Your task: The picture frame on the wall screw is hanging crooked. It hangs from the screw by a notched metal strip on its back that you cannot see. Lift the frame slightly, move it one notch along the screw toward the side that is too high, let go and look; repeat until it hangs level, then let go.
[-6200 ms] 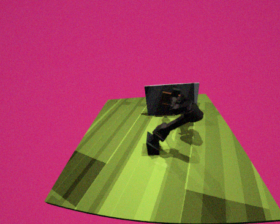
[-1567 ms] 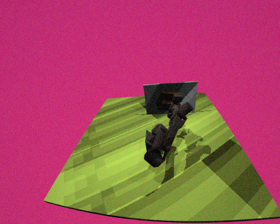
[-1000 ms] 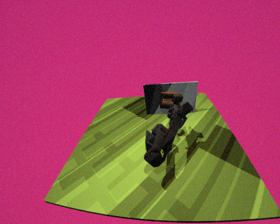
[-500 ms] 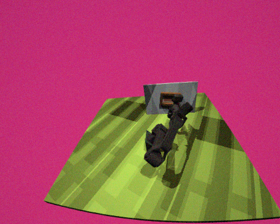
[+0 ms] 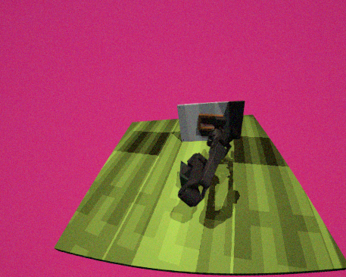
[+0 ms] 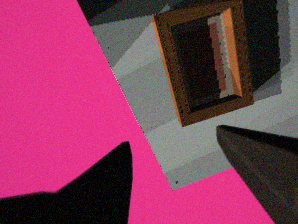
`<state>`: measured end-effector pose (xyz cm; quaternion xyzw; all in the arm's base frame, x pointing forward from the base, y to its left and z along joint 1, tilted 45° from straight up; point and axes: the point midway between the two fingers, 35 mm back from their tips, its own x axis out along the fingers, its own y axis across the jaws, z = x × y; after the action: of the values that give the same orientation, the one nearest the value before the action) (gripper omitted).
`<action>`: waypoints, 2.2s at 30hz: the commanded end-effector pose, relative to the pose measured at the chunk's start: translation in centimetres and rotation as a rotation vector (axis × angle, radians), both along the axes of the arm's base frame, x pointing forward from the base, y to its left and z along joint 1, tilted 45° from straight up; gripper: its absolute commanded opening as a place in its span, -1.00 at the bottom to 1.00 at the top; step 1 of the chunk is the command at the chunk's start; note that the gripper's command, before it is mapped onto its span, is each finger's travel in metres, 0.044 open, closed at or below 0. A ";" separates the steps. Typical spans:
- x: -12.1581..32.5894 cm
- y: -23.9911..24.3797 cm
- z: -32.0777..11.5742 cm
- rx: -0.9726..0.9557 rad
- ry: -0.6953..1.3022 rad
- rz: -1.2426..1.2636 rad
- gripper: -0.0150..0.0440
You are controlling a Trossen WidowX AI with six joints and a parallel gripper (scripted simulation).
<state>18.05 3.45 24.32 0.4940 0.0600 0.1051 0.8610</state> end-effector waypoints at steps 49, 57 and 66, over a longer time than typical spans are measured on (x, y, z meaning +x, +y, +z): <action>7.8 -1.4 -2.0 -0.126 -0.040 -0.035 0.39; 8.1 -1.3 -1.9 -0.126 -0.040 -0.035 0.39; 13.2 -0.4 -1.4 -0.125 -0.043 -0.035 0.39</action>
<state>29.63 2.68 22.88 0.4399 0.0401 0.0970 0.8919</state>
